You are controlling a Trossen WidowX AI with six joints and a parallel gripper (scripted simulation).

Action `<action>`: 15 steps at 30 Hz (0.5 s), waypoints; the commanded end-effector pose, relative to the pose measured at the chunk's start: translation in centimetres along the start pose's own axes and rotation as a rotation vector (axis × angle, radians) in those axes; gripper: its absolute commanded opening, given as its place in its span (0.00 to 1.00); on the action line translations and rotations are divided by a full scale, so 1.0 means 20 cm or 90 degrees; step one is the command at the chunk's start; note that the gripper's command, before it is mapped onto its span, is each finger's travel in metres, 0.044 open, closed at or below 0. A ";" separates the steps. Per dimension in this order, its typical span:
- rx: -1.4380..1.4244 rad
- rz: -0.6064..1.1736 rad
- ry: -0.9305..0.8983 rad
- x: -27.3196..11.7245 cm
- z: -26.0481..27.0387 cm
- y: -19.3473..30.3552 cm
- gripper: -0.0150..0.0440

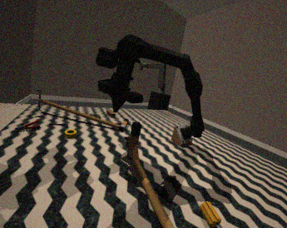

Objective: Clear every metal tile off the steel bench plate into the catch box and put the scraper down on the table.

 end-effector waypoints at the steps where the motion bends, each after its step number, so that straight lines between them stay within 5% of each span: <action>1: -0.049 -0.002 -0.003 -0.01 0.15 -0.06 0.25; 15: -0.194 -0.005 -0.012 -0.01 0.58 -0.21 0.25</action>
Point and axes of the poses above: the point midway between the two fingers, 35 mm back from their tips, its own x axis out along the fingers, its own z axis across the jaws, y = z × x, the point moved 9 cm from there along -x, back along the fingers, and after that the axes turned 5 degrees about x, right-handed, at the moved point
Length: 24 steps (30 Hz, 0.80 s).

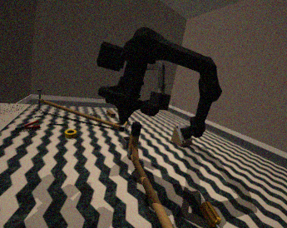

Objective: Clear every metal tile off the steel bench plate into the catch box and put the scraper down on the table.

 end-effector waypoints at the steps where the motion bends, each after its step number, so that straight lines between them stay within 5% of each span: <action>1: -0.050 -0.004 -0.007 0.00 0.14 -0.06 0.25; 24: -0.291 -0.020 -0.044 0.02 0.83 -0.24 0.25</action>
Point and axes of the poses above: the point midway between the two fingers, 35 mm back from their tips, its own x axis out along the fingers, its own z axis across the jaws, y = z × x, the point moved 9 cm from there along -x, back along the fingers, and after that the axes turned 5 degrees about x, right-handed, at the moved point
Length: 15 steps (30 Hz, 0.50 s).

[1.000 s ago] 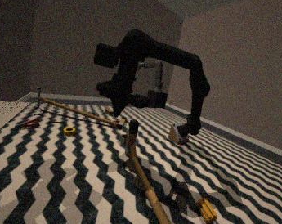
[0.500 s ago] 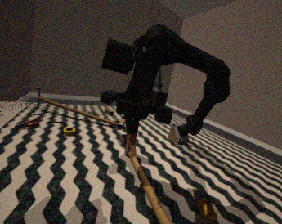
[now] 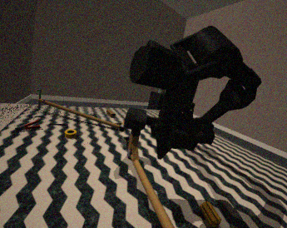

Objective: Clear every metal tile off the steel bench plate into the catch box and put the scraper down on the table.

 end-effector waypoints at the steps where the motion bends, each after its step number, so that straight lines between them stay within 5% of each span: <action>1: -0.050 -0.008 -0.012 0.00 0.13 -0.06 0.25; 15: -0.170 -0.024 -0.040 0.02 0.45 -0.17 0.25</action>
Point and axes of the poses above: the point midway between the two fingers, 35 mm back from their tips, its own x axis out along the fingers, its own z axis across the jaws, y = z × x, the point moved 9 cm from there along -x, back along the fingers, and after that the axes turned 5 degrees about x, right-handed, at the moved point
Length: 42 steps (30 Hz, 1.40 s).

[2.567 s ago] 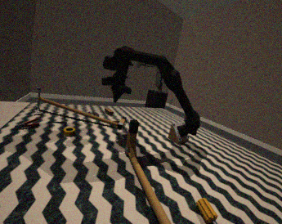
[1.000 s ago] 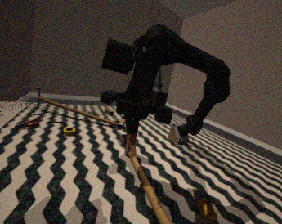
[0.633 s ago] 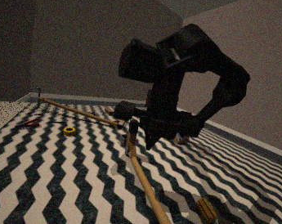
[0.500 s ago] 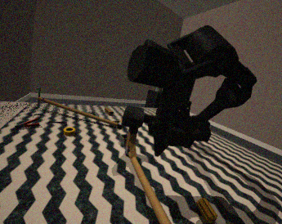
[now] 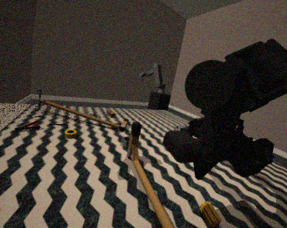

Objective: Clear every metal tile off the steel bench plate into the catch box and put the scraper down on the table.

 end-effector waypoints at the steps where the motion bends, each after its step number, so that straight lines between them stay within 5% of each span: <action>1: -0.019 -0.005 -0.007 0.00 0.05 -0.02 0.25; 42: -0.068 0.001 0.003 0.39 0.04 -0.03 0.25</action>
Point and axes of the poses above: the point midway between the two fingers, 35 mm back from their tips, its own x axis out along the fingers, its own z axis across the jaws, y = z × x, the point moved 9 cm from there along -x, back along the fingers, and after that the axes turned 5 degrees about x, right-handed, at the moved point
